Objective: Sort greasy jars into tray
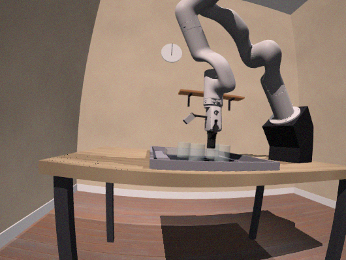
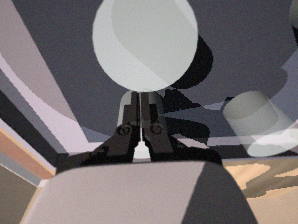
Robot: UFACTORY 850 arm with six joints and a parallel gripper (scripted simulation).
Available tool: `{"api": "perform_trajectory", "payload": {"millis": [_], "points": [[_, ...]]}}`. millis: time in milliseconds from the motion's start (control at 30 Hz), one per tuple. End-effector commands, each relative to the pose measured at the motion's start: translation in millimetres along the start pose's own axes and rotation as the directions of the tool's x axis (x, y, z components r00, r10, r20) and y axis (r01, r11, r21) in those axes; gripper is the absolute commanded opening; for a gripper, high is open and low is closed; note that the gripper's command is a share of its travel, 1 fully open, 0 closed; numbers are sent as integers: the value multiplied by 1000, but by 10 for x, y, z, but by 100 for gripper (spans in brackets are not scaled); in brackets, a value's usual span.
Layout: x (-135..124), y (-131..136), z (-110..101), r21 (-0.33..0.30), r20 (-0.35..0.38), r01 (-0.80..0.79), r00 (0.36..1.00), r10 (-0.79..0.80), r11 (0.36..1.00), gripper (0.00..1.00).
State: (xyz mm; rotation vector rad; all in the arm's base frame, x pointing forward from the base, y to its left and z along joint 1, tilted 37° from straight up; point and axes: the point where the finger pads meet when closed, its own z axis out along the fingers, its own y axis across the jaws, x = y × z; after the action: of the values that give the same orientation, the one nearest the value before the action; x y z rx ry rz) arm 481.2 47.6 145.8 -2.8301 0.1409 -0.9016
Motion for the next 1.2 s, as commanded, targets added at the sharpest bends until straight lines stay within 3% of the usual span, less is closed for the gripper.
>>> {"api": "perform_trajectory", "payload": {"millis": [0,1167], "points": [[-1,-1,-2,0,-1,0,1000,0,1000,0],[-43,-1,-2,0,-1,0,1000,0,1000,0]]}}
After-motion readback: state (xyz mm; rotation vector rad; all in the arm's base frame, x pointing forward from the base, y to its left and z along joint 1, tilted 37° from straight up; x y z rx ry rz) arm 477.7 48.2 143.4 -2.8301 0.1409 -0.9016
